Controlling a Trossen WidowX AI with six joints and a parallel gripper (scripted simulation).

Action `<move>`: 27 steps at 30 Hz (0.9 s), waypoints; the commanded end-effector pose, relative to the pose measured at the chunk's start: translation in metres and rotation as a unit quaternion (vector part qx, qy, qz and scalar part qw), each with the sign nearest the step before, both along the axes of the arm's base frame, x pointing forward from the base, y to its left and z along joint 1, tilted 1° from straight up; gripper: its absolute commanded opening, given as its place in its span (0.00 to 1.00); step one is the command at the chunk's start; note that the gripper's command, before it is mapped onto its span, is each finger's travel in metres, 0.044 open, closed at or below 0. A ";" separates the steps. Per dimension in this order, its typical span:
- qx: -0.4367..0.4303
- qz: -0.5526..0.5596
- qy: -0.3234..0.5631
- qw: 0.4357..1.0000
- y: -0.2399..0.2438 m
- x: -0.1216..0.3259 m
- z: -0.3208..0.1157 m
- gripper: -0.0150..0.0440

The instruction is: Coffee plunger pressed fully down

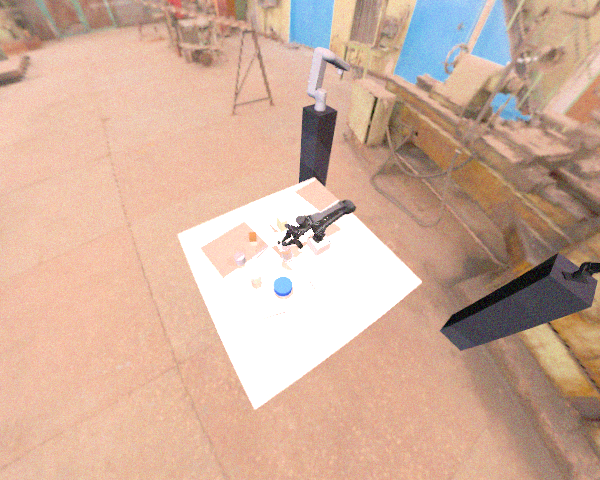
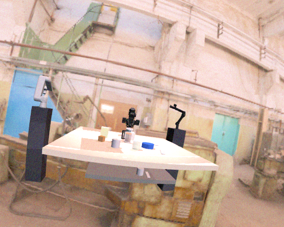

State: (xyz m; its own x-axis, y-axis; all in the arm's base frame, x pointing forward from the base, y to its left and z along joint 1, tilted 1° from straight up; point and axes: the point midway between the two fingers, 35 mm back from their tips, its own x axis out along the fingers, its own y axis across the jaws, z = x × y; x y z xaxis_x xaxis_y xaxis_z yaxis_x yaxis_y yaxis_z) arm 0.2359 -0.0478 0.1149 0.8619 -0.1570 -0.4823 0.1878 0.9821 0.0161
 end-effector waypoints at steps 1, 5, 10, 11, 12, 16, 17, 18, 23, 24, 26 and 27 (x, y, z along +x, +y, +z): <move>0.004 -0.001 0.009 1.000 0.000 0.000 -0.005 0.47; 0.004 -0.001 0.009 1.000 0.000 0.001 -0.005 0.47; 0.000 0.000 -0.001 1.000 0.000 0.002 0.000 0.47; 0.000 0.000 -0.001 1.000 0.000 0.002 0.000 0.47; 0.000 0.000 -0.001 1.000 0.000 0.002 0.000 0.47; 0.000 0.000 -0.001 1.000 0.000 0.002 0.000 0.47; 0.000 0.000 -0.001 1.000 0.000 0.002 0.000 0.47; 0.000 0.000 -0.001 1.000 0.000 0.002 0.000 0.51; 0.000 0.000 -0.001 1.000 0.000 0.002 0.000 0.73; 0.000 0.000 -0.001 1.000 0.000 0.002 0.000 0.78; 0.000 0.000 -0.001 1.000 0.000 0.002 0.000 0.87; 0.000 0.000 -0.001 1.000 0.000 0.002 0.000 0.91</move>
